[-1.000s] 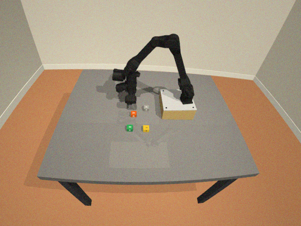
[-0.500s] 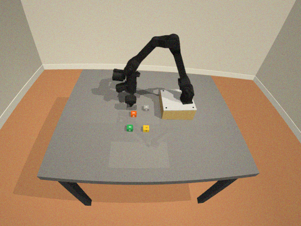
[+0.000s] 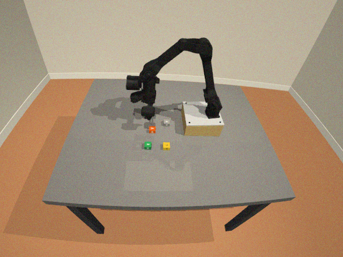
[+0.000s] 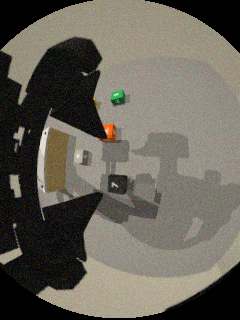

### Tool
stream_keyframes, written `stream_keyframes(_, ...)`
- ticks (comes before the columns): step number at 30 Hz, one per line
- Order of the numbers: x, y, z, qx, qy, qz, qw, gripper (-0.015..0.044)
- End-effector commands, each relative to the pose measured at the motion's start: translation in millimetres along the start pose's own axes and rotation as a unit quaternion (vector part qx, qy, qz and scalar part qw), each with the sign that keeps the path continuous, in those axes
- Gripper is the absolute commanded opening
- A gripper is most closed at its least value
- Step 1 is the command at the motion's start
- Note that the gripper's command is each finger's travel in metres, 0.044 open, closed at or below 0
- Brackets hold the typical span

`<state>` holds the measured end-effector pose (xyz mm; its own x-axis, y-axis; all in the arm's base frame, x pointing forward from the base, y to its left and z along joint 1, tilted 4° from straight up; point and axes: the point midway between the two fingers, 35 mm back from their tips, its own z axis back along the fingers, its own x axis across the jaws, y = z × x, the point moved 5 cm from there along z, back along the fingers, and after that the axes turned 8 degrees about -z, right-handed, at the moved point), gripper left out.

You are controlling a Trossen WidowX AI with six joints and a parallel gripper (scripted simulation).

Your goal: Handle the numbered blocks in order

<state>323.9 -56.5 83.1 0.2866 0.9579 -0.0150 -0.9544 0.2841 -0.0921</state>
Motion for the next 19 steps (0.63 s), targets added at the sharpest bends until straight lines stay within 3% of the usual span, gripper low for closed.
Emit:
stream_keyframes(1, 51, 10, 17, -0.009, -0.003, 0.003, 1.000, 0.0400)
stream_keyframes(12, 182, 100, 67, 0.000, -0.013, 0.008, 1.000, 0.0400)
stream_keyframes(19, 200, 124, 77, 0.002, -0.013, 0.011, 1.000, 0.0400)
